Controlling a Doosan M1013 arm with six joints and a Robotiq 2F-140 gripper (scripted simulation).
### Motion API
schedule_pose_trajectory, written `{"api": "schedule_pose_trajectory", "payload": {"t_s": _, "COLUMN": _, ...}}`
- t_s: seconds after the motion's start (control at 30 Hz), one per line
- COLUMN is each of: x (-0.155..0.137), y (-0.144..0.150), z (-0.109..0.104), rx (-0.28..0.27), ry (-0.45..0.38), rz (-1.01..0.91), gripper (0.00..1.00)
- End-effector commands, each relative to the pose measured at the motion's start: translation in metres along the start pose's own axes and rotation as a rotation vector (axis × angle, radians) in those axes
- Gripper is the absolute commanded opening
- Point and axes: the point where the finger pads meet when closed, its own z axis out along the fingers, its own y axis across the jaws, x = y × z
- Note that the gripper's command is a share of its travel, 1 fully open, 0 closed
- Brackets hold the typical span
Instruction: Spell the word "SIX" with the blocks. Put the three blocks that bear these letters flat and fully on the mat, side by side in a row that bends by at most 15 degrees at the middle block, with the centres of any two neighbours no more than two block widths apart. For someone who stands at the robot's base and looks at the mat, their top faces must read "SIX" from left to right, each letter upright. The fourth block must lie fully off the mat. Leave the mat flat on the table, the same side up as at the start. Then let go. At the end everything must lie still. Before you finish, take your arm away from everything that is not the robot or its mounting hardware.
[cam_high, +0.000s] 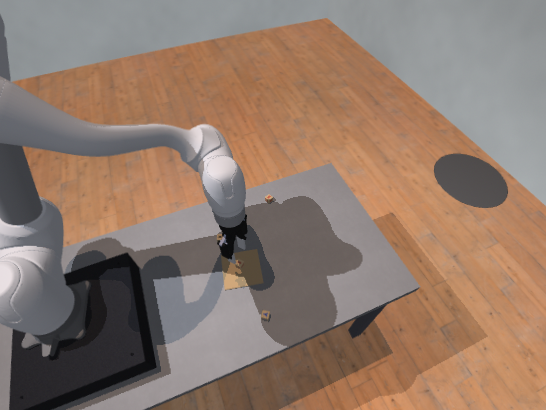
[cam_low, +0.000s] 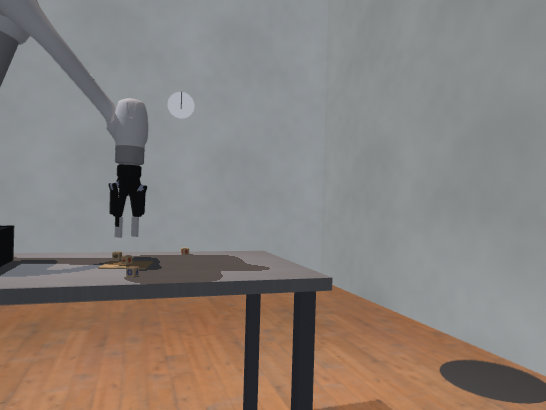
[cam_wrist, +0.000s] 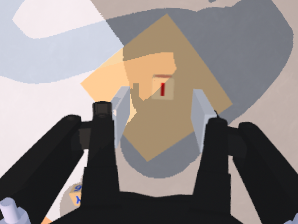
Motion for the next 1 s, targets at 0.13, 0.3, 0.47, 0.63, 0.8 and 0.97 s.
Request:
{"api": "schedule_pose_trajectory", "payload": {"t_s": 0.13, "x": -0.0022, "y": 0.0004, "z": -0.0018, "rx": -0.010, "ry": -0.005, "rz": -0.001, "gripper": 0.37}}
{"api": "schedule_pose_trajectory", "payload": {"t_s": 0.3, "x": -0.0022, "y": 0.0004, "z": -0.0018, "rx": -0.010, "ry": -0.005, "rz": -0.001, "gripper": 0.37}}
{"api": "schedule_pose_trajectory", "payload": {"t_s": 0.47, "x": -0.0022, "y": 0.0004, "z": -0.0018, "rx": -0.010, "ry": -0.005, "rz": -0.001, "gripper": 0.37}}
{"api": "schedule_pose_trajectory", "payload": {"t_s": 0.63, "x": -0.0022, "y": 0.0004, "z": -0.0018, "rx": -0.010, "ry": -0.005, "rz": -0.001, "gripper": 0.37}}
{"api": "schedule_pose_trajectory", "payload": {"t_s": 0.8, "x": -0.0022, "y": 0.0004, "z": -0.0013, "rx": -0.010, "ry": -0.005, "rz": -0.001, "gripper": 0.37}}
{"api": "schedule_pose_trajectory", "payload": {"t_s": 0.97, "x": -0.0022, "y": 0.0004, "z": 0.0007, "rx": -0.010, "ry": -0.005, "rz": -0.001, "gripper": 0.37}}
